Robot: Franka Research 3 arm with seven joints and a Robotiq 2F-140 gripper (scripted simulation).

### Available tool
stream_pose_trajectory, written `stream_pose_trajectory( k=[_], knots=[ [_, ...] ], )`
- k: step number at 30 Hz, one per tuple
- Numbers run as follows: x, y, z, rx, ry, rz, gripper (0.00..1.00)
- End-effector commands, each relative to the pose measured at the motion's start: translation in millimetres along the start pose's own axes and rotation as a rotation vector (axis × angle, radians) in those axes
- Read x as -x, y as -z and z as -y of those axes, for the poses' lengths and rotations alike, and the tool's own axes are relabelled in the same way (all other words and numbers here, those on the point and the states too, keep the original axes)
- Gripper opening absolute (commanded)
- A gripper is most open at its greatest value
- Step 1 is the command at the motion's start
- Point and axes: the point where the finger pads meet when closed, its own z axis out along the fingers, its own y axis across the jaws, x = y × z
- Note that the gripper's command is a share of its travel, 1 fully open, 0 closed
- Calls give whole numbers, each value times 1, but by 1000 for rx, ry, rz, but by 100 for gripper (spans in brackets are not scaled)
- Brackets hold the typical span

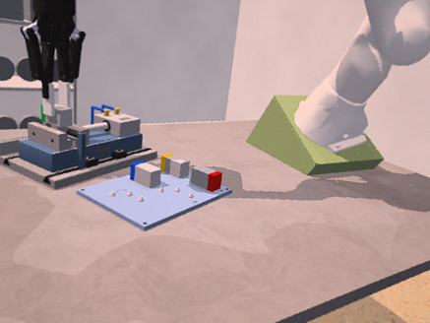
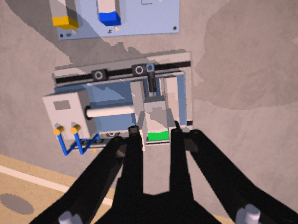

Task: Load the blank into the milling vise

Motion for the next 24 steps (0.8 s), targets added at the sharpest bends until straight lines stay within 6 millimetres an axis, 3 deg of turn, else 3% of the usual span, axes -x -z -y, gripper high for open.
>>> stream_pose_trajectory(
  k=[1,24],
  knots=[
    [2,5,-1,3,-2,5,0],
    [0,-5,2,3,-2,5,0]
  ],
)
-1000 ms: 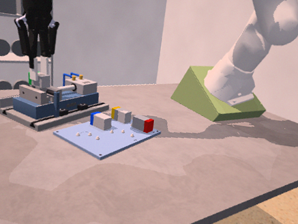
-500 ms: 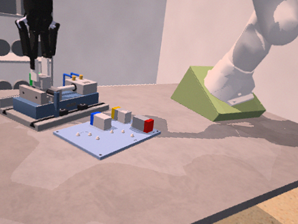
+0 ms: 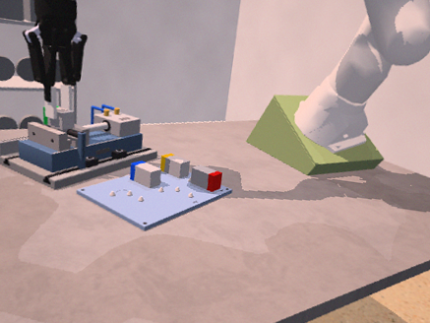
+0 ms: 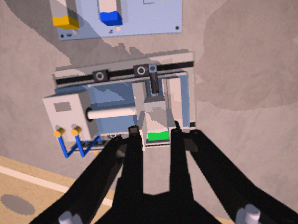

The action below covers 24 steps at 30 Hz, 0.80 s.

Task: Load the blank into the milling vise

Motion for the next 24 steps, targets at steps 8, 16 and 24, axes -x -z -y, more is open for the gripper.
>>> stream_pose_trajectory(
  k=[8,16,24],
  knots=[
    [1,1,-2,7,2,6,0],
    [0,-2,-1,6,2,6,0],
    [0,-3,-1,7,2,6,0]
  ],
)
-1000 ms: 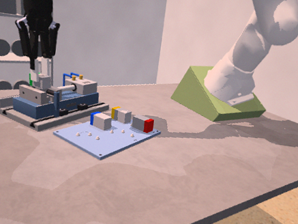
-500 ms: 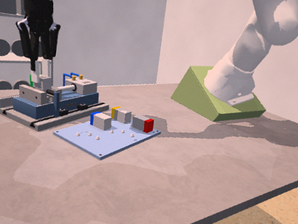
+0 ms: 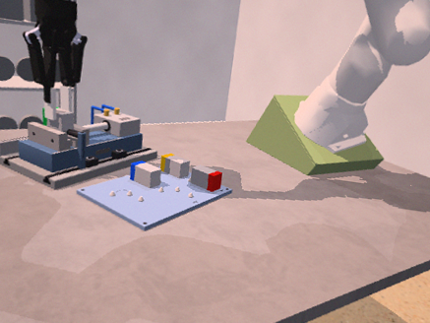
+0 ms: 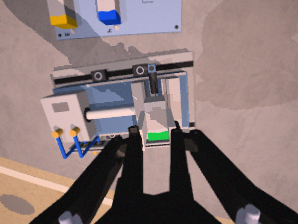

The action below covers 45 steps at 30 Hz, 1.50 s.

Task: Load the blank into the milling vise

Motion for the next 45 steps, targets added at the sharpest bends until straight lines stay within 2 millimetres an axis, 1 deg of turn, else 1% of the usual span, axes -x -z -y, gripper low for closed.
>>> stream_pose_trajectory(
  k=[1,45],
  knots=[
    [0,0,0,3,2,0,0],
    [0,-4,-1,3,2,0,0]
  ],
)
